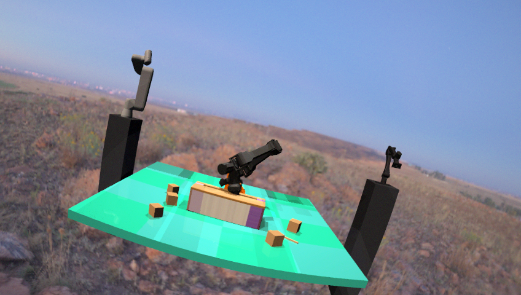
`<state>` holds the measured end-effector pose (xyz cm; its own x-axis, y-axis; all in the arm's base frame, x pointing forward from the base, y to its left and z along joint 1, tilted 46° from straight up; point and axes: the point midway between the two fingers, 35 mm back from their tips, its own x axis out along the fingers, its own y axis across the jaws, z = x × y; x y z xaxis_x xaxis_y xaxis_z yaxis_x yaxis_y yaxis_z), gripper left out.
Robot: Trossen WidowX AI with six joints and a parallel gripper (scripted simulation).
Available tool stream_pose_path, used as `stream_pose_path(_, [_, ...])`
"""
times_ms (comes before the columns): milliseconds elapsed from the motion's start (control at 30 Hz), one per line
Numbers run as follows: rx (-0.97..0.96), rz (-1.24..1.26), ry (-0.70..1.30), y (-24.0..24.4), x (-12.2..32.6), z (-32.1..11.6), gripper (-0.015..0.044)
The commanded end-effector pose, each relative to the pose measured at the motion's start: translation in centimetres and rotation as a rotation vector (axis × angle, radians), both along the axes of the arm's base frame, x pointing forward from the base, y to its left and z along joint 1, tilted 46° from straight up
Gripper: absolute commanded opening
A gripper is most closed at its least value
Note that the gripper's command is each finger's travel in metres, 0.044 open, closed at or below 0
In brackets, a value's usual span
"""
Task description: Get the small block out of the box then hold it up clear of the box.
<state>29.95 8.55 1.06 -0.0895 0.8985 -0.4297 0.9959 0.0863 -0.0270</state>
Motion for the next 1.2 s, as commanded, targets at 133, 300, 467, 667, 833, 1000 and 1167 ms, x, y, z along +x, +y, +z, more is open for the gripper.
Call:
stream_pose_path(133, [0.006, 0.004, -0.008, 1.1, -0.1, 1.1, 0.04])
stream_pose_path(300, [0.006, 0.004, -0.008, 1.7, -0.1, 1.7, 0.04])
stream_pose_path(467, [0.006, 0.004, -0.008, 2.3, -0.2, 2.3, 0.04])
stream_pose_path(667, [0.007, 0.004, -0.008, 2.9, -0.2, 2.9, 0.04])
stream_pose_path(833, [0.007, 0.004, -0.008, 3.4, -0.3, 3.5, 0.04])
stream_pose_path(1000, [0.007, 0.004, -0.008, 4.0, -0.3, 4.0, 0.04])
stream_pose_path(1167, [0.008, 0.004, -0.008, 4.5, -0.3, 4.6, 0.04])
